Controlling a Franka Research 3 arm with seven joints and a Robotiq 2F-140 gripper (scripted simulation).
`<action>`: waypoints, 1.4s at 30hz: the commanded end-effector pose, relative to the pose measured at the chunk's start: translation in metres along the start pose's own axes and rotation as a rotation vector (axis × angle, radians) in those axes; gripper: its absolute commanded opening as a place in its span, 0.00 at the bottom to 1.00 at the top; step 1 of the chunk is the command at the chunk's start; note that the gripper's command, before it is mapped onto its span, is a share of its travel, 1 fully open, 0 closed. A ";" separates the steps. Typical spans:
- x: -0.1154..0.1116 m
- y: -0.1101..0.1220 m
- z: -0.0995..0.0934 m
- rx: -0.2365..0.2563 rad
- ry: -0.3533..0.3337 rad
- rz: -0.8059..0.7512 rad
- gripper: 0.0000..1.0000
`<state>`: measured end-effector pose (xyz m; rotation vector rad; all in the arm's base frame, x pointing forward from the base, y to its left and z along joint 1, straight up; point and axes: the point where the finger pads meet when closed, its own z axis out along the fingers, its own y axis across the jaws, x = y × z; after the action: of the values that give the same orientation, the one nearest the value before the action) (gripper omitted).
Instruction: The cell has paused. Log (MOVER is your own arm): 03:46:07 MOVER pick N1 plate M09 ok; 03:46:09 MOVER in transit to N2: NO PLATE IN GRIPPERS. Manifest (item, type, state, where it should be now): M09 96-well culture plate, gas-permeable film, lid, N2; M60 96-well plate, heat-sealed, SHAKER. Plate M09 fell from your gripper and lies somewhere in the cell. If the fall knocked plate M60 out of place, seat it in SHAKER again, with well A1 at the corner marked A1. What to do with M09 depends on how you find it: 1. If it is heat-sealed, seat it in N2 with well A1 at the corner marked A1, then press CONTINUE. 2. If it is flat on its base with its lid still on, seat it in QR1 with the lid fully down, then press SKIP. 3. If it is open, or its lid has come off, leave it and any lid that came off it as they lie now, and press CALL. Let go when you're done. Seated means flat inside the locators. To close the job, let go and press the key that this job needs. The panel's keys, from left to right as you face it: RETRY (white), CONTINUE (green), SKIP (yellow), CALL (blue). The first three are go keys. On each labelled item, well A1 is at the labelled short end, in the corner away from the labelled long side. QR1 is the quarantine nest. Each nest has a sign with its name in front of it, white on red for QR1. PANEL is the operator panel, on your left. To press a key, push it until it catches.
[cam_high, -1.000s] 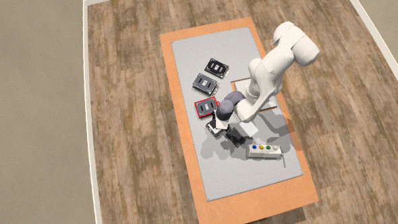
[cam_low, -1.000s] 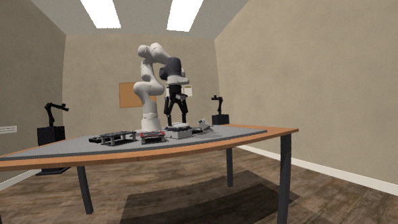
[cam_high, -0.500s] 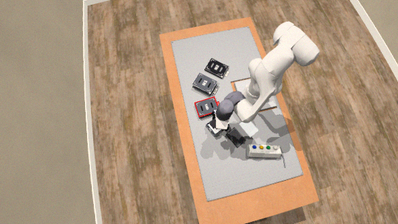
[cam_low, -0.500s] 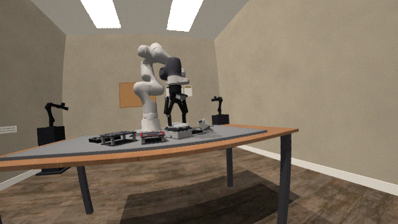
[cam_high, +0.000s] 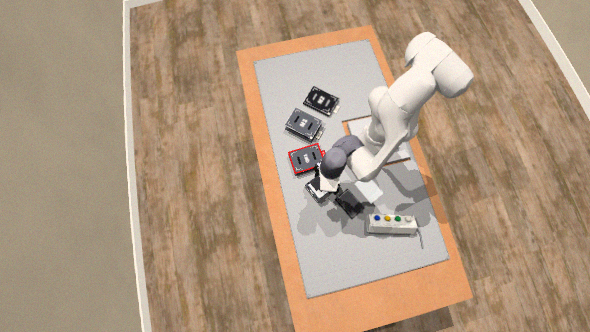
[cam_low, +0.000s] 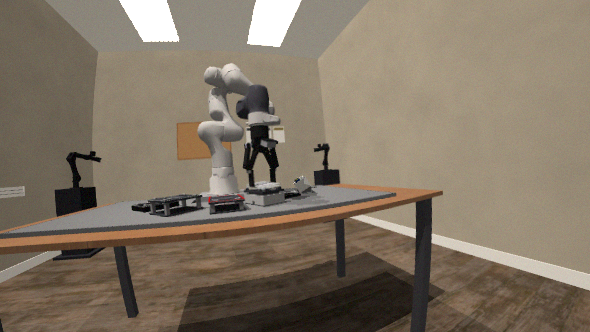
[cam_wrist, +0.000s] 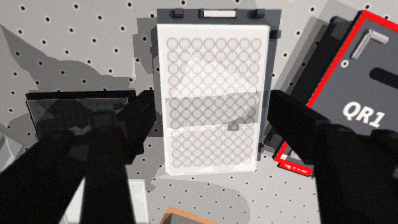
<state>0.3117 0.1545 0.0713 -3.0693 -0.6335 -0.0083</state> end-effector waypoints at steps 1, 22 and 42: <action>0.000 0.000 0.001 -0.001 0.000 0.001 0.70; 0.000 0.000 0.001 -0.001 0.000 0.001 0.10; 0.000 0.000 0.001 -0.001 0.000 0.001 0.10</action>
<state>0.3119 0.1546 0.0716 -3.0692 -0.6340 -0.0095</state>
